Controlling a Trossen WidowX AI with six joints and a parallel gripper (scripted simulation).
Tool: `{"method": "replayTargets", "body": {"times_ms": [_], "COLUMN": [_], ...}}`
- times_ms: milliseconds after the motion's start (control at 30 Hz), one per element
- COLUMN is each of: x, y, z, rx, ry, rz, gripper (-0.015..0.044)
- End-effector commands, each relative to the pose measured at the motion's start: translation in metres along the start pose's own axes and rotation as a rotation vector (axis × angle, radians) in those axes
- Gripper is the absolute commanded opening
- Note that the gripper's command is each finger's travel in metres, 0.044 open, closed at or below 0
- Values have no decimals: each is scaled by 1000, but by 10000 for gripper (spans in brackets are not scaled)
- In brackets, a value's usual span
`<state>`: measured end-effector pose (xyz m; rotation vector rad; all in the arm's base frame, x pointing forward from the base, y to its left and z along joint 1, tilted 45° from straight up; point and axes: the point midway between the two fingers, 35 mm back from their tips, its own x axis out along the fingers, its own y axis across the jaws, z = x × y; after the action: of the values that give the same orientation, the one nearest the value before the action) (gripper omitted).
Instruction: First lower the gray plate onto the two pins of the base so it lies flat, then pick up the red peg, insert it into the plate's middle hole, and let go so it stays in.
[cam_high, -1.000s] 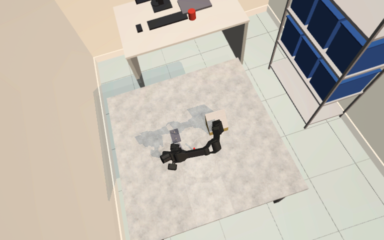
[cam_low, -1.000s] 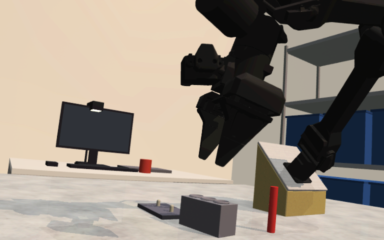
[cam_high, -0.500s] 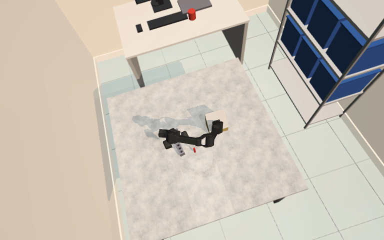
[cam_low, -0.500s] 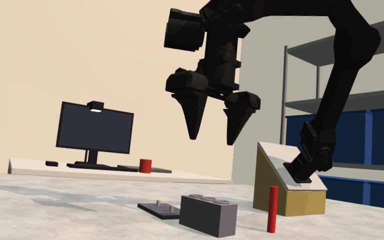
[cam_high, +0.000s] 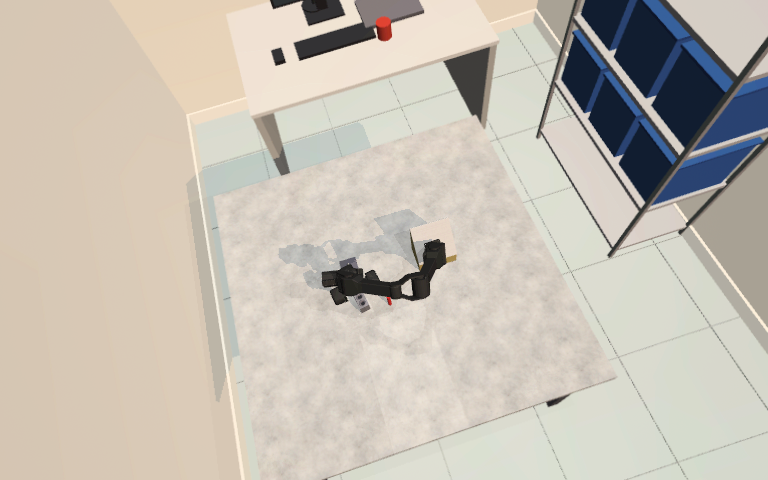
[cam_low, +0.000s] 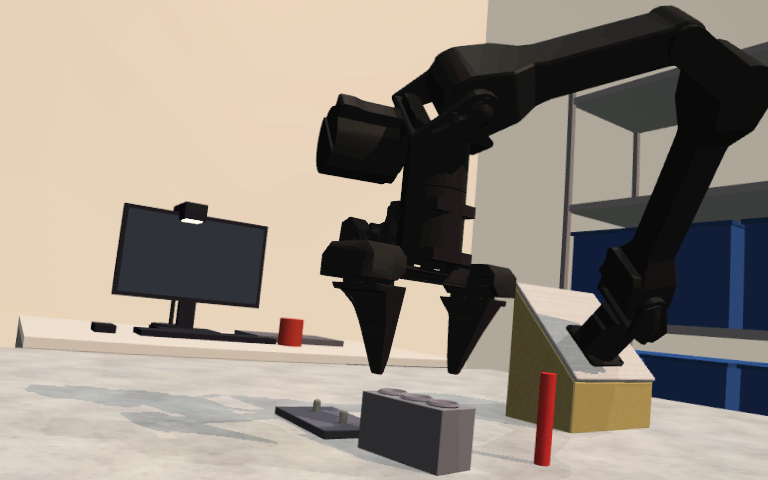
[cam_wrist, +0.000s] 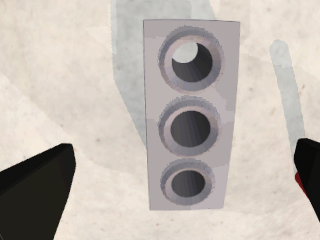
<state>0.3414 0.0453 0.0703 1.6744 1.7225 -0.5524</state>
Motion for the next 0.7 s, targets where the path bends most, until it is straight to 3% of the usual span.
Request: {"method": "replayTargets", "body": {"times_ms": [0,667], "x": [6,38], "y": [-2,-1], "z": [0,1], "rx": [8,7], "ry": [5,4], "rz": [-2,-2], "gripper": [440,440]}}
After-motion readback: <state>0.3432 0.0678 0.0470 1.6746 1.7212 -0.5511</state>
